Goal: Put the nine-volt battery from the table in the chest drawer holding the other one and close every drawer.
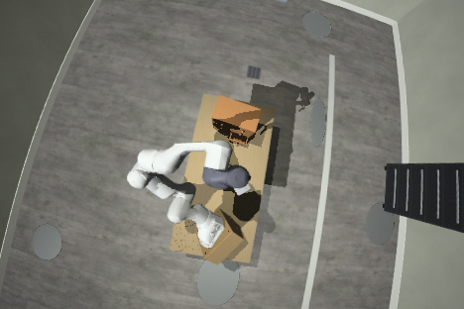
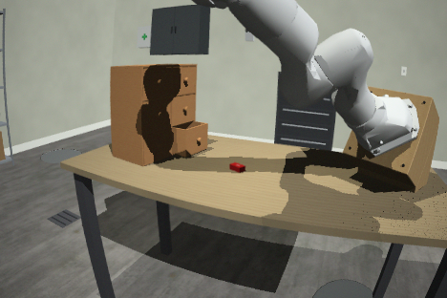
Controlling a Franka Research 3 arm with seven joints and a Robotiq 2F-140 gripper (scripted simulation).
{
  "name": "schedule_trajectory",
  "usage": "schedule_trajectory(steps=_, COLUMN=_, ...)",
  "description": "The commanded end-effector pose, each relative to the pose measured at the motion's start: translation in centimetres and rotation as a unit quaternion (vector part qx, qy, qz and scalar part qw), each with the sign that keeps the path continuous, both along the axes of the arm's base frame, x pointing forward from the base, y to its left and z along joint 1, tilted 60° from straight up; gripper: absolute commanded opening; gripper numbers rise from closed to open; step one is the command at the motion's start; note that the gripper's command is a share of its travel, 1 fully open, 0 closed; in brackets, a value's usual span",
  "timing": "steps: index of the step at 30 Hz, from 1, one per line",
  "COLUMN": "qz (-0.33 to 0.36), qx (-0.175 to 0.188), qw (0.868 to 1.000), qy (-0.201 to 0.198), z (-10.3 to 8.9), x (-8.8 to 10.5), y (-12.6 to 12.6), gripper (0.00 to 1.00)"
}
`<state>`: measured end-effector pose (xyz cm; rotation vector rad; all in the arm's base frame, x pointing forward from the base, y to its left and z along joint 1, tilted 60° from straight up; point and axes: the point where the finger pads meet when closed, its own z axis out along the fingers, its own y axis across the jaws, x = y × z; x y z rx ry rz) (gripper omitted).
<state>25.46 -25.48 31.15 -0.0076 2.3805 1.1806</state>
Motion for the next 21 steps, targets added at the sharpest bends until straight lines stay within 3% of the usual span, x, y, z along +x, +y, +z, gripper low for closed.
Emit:
schedule_trajectory(steps=1, qz=-0.002, qx=0.008, qw=1.000, qy=0.005, z=0.4, x=0.6, y=0.2, gripper=1.00)
schedule_trajectory(steps=13, qz=-0.002, qx=0.008, qw=1.000, qy=0.005, z=3.1, x=6.0, y=-1.0, gripper=1.00)
schedule_trajectory(steps=21, qz=-0.002, qx=0.008, qw=1.000, qy=0.005, z=3.7, x=7.2, y=-1.2, gripper=1.00)
